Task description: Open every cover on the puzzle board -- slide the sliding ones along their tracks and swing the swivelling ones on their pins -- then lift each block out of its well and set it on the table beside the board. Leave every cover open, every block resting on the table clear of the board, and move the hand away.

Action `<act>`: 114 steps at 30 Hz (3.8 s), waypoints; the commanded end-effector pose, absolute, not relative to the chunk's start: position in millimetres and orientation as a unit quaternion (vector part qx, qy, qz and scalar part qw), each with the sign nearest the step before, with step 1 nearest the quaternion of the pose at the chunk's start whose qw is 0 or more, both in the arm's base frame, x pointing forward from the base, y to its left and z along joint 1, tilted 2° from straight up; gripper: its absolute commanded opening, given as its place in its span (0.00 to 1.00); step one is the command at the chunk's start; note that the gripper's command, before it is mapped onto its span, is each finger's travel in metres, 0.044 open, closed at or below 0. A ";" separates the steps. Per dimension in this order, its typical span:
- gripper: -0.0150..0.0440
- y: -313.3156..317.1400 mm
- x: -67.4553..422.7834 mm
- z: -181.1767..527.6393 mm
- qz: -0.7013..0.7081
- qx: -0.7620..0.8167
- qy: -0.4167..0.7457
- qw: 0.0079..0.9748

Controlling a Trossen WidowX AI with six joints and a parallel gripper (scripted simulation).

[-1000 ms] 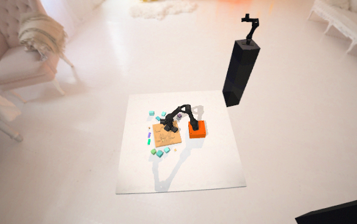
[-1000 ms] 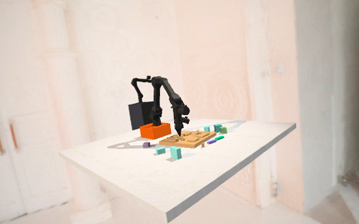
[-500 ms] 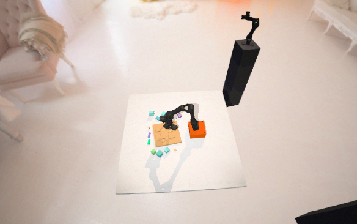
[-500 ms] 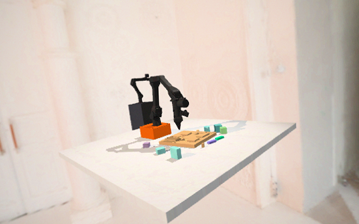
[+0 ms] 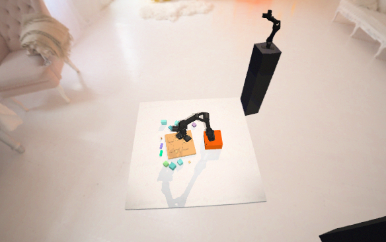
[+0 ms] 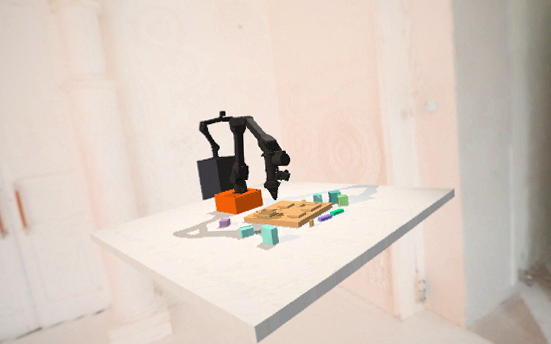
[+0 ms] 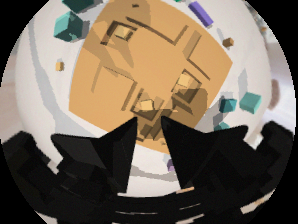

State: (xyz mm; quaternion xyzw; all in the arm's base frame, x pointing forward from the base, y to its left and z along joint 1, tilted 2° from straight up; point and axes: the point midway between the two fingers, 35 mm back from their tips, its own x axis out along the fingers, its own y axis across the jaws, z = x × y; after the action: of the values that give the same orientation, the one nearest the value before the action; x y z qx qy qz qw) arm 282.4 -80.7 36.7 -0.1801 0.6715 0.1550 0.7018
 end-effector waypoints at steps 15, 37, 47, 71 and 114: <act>0.50 -80.4 283.2 7.4 0.210 -0.235 0.657 0.685; 0.50 -80.4 283.4 4.2 0.210 -0.235 0.657 0.685; 0.50 -80.3 284.0 -5.5 0.210 -0.235 0.657 0.685; 0.50 -80.5 284.2 -22.5 0.210 -0.235 0.657 0.685; 0.39 -80.3 284.2 6.4 0.209 -0.234 0.657 0.685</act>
State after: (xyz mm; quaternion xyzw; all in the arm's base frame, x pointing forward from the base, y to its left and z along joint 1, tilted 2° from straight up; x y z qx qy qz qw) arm 282.5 -80.3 0.6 -0.2326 0.6601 0.2089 0.6830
